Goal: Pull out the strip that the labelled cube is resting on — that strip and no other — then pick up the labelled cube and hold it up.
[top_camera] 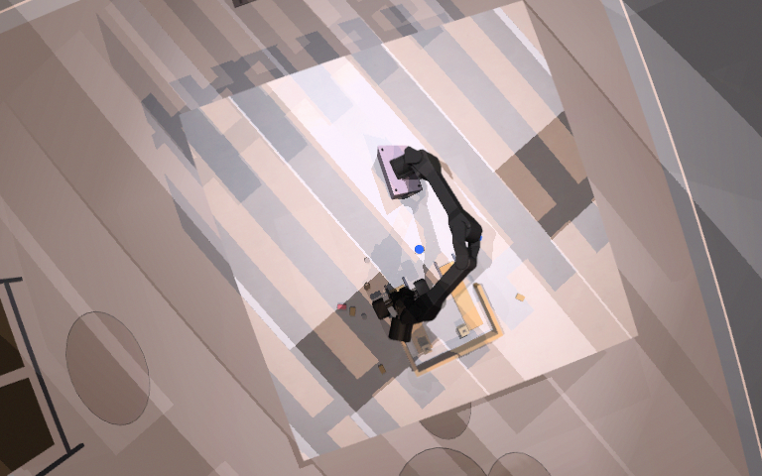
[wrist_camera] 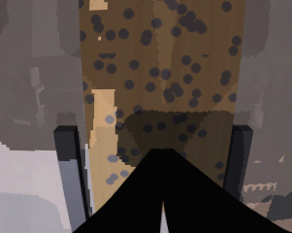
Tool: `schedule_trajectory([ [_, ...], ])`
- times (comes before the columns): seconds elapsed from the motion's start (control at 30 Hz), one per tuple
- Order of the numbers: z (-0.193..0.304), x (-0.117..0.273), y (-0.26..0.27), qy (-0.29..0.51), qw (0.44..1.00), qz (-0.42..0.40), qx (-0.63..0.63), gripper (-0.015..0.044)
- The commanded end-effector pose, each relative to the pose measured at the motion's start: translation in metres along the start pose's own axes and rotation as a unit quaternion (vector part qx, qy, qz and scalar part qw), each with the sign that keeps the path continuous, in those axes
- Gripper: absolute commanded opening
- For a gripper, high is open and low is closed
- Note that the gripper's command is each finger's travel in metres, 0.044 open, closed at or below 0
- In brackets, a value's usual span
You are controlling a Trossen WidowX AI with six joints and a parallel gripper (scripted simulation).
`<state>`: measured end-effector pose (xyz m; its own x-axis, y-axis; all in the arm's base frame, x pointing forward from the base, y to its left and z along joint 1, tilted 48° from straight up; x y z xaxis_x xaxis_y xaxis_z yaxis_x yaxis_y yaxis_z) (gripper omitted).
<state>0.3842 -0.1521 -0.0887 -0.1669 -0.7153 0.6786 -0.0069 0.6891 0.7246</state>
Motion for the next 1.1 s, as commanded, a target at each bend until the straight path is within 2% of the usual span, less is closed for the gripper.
schedule_trajectory([
  [0.0, 0.011, -0.006, 0.000, 0.009, 1.000, -0.003, -0.003, 0.0000],
  [1.07, 0.060, -0.007, -0.001, 0.010, 1.000, -0.003, -0.004, 0.0000],
])
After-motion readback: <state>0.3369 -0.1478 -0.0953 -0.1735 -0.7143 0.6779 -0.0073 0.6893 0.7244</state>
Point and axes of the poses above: the point midway between the two fingers, 35 mm back from their tips, its own x axis back along the fingers, its own y axis across the jaws, z = x × y, the point moved 4 cm from there along x, back along the fingers
